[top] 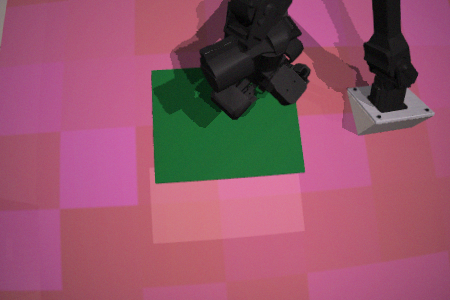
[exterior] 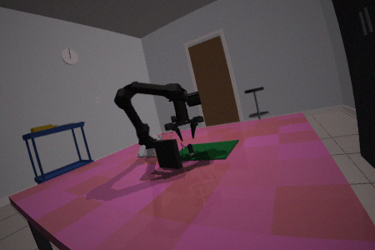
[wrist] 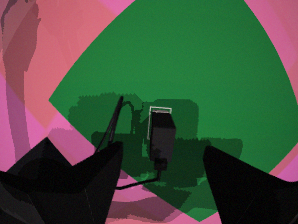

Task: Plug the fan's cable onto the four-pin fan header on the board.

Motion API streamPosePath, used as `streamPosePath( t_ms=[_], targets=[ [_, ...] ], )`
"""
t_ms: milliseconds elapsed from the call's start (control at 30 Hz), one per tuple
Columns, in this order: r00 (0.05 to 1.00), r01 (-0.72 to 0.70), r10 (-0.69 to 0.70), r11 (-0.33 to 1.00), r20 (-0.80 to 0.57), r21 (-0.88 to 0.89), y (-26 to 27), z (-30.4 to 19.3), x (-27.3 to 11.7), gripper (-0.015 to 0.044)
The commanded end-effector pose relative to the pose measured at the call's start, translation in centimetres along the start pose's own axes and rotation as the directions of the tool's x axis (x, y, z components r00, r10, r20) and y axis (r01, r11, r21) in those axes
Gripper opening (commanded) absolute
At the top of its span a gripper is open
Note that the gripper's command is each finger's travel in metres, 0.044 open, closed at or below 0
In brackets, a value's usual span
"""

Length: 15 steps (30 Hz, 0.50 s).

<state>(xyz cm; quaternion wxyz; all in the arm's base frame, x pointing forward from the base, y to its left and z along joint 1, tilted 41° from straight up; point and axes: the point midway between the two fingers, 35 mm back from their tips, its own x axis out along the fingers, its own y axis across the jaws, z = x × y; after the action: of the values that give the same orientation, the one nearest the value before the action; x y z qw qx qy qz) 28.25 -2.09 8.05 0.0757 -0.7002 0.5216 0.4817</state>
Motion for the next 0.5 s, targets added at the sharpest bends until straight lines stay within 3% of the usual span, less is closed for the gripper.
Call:
streamPosePath(
  t_ms=[0, 200, 467],
  targets=[
    [1.0, 0.012, -0.012, 1.0, 0.009, 0.002, -0.5, 2.1, -0.5, 0.026],
    [1.0, 0.009, -0.009, 1.0, 0.011, 0.0, 0.2, 11.1, -0.5, 0.026],
    [1.0, 0.006, -0.006, 1.0, 0.009, 0.001, 0.4, 12.0, -0.4, 0.026]
  ],
)
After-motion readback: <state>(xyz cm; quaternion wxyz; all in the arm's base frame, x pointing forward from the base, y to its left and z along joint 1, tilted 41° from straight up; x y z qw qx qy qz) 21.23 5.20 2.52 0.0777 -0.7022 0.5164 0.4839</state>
